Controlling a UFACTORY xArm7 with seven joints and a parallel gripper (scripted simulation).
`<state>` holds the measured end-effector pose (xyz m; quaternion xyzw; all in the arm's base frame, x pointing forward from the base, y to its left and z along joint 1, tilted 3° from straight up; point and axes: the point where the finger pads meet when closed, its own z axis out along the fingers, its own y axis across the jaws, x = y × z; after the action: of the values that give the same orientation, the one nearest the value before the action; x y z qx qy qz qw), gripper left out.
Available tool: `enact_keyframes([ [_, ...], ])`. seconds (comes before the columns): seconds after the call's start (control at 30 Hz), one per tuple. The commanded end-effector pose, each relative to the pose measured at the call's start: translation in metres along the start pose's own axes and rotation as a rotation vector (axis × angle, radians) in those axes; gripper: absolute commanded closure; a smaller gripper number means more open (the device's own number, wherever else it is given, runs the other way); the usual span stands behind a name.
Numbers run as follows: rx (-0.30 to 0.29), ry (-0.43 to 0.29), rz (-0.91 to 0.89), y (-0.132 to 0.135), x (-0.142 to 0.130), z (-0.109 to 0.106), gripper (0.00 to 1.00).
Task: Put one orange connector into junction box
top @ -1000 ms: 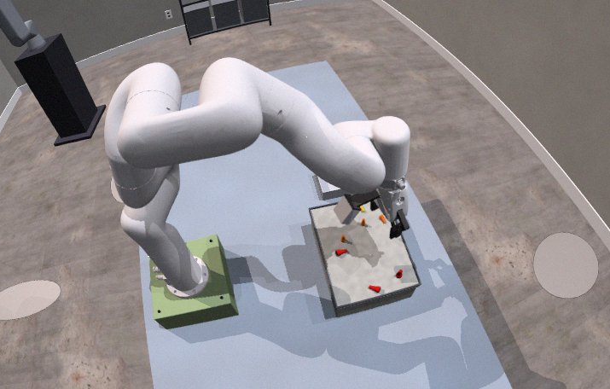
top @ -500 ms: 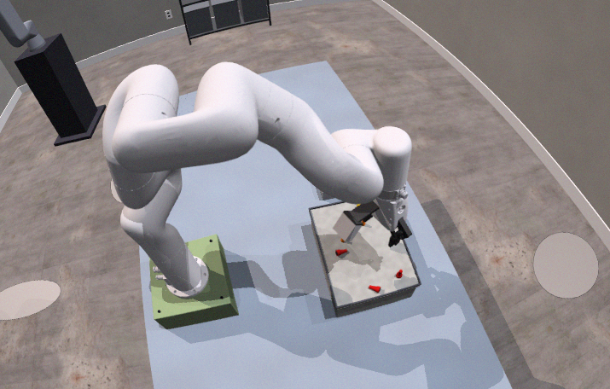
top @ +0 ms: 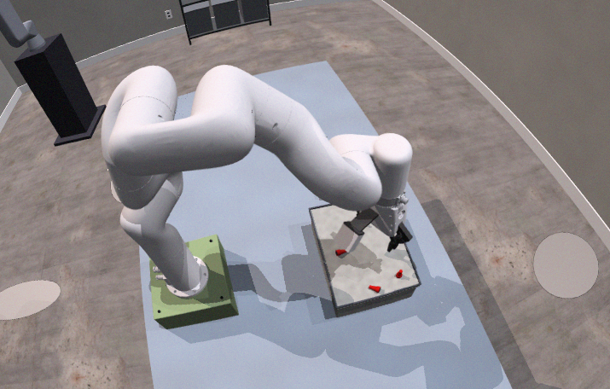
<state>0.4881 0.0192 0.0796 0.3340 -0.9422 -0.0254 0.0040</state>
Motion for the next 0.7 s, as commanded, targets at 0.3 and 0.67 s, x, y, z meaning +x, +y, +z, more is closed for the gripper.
enact_keyframes([
  [0.3,-0.008,0.004,-0.067,-0.0021,0.0059,0.0001,0.00],
  [0.67,-0.013,0.006,-0.092,-0.0025,0.0086,0.0008,0.00],
])
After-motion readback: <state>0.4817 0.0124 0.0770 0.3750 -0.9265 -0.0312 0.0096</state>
